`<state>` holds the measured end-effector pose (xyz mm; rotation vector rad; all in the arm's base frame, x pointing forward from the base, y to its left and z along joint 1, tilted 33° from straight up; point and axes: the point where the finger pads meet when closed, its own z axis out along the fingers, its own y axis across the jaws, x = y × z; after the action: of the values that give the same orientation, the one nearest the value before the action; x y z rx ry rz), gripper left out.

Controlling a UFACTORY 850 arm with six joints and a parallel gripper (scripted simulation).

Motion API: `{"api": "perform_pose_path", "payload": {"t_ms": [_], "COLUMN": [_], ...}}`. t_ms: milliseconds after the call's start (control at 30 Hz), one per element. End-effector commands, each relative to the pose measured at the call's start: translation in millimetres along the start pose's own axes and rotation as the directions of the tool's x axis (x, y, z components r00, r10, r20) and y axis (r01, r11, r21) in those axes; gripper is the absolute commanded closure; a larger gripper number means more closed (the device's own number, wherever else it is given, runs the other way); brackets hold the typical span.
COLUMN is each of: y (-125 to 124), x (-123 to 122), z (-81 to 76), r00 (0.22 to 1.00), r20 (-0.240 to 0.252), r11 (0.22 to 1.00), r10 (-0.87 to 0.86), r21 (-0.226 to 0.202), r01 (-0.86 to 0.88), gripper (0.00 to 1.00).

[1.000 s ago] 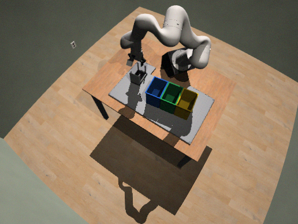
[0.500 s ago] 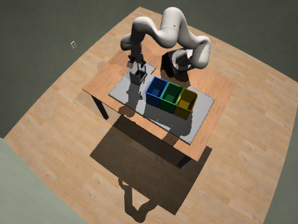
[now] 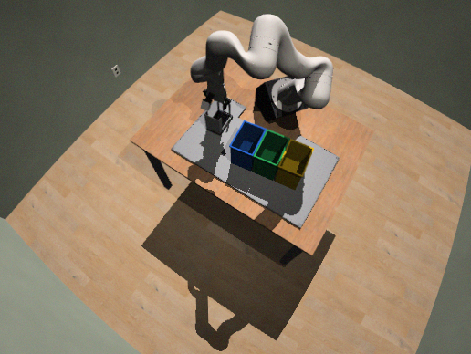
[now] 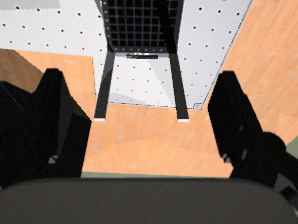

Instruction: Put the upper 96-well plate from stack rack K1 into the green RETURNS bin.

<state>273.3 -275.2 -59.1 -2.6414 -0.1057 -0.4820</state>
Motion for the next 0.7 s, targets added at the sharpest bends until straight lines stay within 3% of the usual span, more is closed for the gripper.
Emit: {"api": "perform_pose_path", "payload": {"t_ms": [0,667], "y": [0.9,0.9], "x": [0.5,0.5], "z": [7.5,35.8], "r00": [1.000,1.000], "r20": [-0.001,-0.001], "r11": [1.000,1.000], "r10": [-0.001,-0.001], "r21": [-0.002,-0.002], "r01": [0.001,0.001], "gripper": [0.00,0.00]}}
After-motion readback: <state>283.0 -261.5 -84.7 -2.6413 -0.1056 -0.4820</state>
